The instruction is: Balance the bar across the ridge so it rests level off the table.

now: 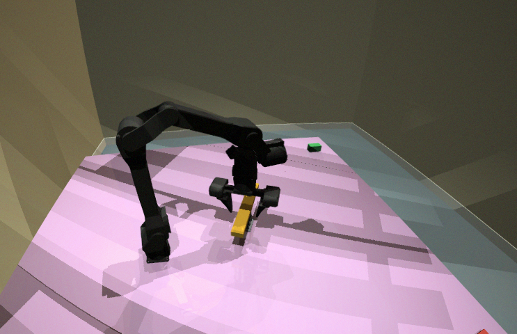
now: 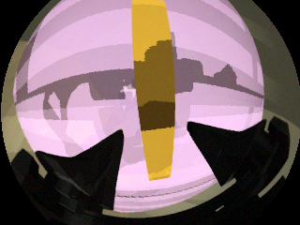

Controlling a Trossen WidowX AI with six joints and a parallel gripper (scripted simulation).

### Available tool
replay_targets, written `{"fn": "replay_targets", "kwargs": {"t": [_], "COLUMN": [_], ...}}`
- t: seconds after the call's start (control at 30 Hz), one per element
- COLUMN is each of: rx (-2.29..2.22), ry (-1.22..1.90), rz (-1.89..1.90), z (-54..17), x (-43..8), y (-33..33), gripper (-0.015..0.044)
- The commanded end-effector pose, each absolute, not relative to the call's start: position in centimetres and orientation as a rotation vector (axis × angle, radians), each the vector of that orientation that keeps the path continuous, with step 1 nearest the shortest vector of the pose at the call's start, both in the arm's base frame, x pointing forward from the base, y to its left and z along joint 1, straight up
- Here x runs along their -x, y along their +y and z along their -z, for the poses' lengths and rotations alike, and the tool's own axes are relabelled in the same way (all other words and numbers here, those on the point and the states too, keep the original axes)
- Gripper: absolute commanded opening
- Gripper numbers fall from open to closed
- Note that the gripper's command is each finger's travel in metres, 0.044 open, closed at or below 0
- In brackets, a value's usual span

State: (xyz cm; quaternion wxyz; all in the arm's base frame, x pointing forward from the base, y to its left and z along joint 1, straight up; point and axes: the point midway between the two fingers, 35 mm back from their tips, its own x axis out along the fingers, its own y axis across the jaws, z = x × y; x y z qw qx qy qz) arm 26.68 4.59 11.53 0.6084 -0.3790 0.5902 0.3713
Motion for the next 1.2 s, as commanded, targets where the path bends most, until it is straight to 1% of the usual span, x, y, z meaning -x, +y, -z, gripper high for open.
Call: {"fn": "replay_targets", "kwargs": {"t": [0.0, 0.13, 0.43, 1.17], "rx": [0.876, 0.876, 0.876, 0.876], "ry": [1.364, 1.364, 1.363, 1.363], "rz": [-0.858, -0.857, -0.858, -0.858], "z": [-11.5, -12.2, -21.3, -21.5], "x": [-26.7, -26.8, -26.5, -26.4], "y": [4.6, 4.6, 4.5, 4.5], "gripper": [0.0440, 0.0440, 0.0440, 0.0440]}}
